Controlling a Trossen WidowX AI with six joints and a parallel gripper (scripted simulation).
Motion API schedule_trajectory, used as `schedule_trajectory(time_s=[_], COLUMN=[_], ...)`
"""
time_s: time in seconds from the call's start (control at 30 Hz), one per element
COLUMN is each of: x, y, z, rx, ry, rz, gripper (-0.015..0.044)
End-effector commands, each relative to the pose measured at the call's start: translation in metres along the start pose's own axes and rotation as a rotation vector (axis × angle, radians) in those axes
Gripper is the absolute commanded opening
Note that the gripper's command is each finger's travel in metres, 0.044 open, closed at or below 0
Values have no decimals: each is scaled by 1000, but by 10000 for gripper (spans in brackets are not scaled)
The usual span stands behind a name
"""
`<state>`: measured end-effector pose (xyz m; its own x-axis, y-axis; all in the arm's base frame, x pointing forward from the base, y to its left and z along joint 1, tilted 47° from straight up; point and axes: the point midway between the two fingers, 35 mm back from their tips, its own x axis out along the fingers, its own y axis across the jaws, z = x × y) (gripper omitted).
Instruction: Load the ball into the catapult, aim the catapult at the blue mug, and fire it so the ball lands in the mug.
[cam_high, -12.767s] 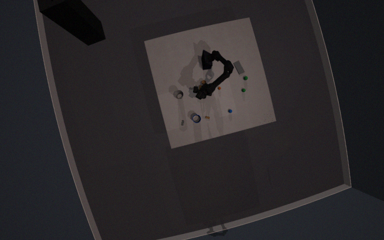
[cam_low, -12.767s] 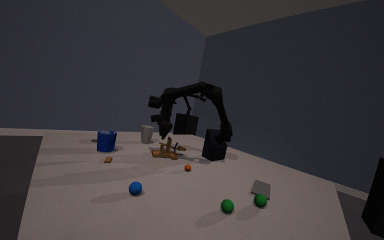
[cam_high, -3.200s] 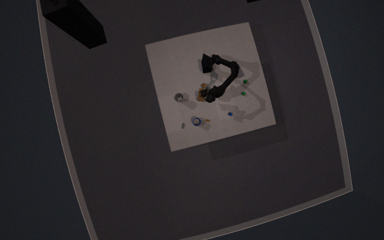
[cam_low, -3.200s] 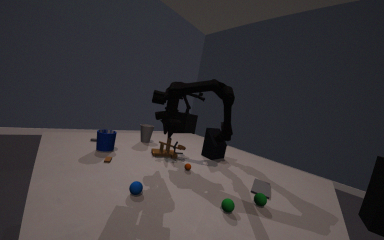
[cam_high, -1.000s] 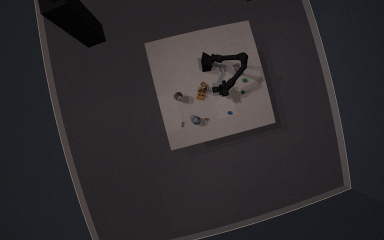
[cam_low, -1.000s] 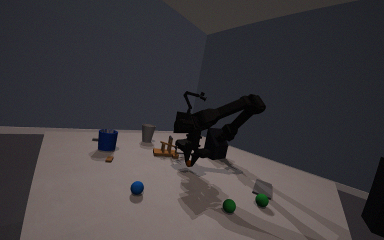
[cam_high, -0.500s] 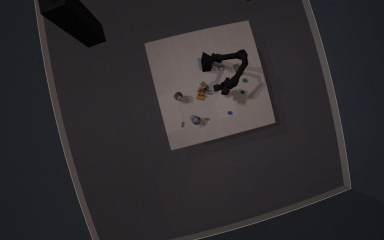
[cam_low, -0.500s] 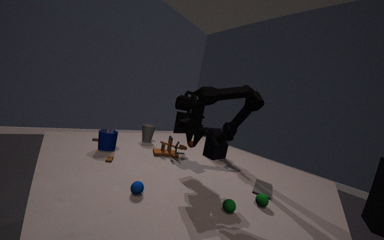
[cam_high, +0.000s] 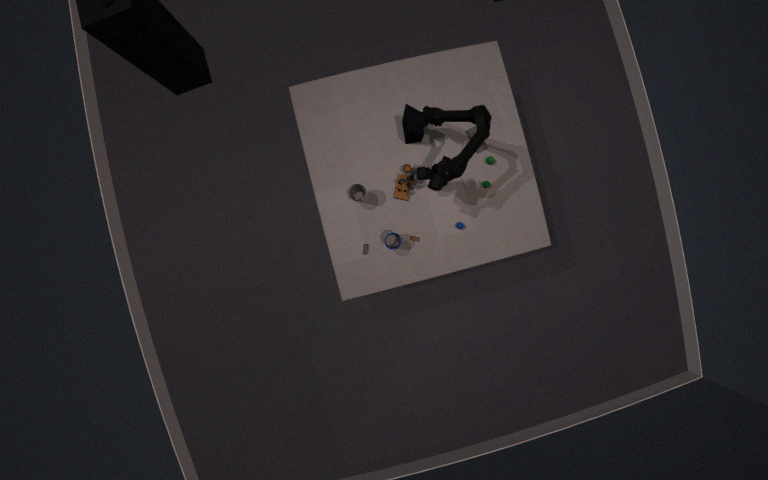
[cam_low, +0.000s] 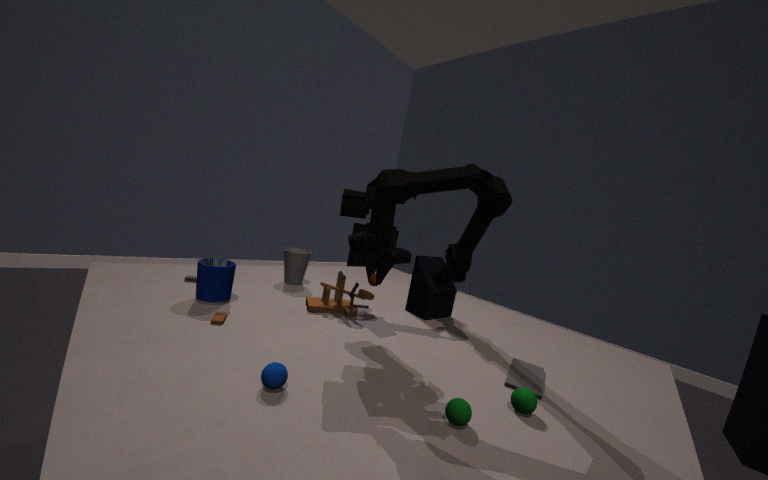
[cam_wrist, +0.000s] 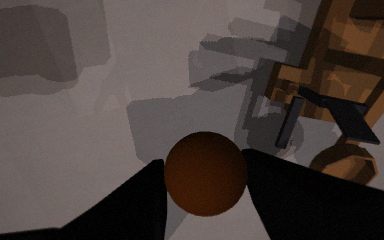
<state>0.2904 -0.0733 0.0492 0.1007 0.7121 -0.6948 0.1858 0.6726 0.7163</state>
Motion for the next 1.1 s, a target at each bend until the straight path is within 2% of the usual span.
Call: schedule_trajectory(time_s=[0.0,0.7,1.07], x=[4,35,53], y=[-20,-114,-118], z=[-6,-61,-64], rx=[45,295,302], ry=[36,251,265], rz=[1,72,78], gripper=[0,0,0])
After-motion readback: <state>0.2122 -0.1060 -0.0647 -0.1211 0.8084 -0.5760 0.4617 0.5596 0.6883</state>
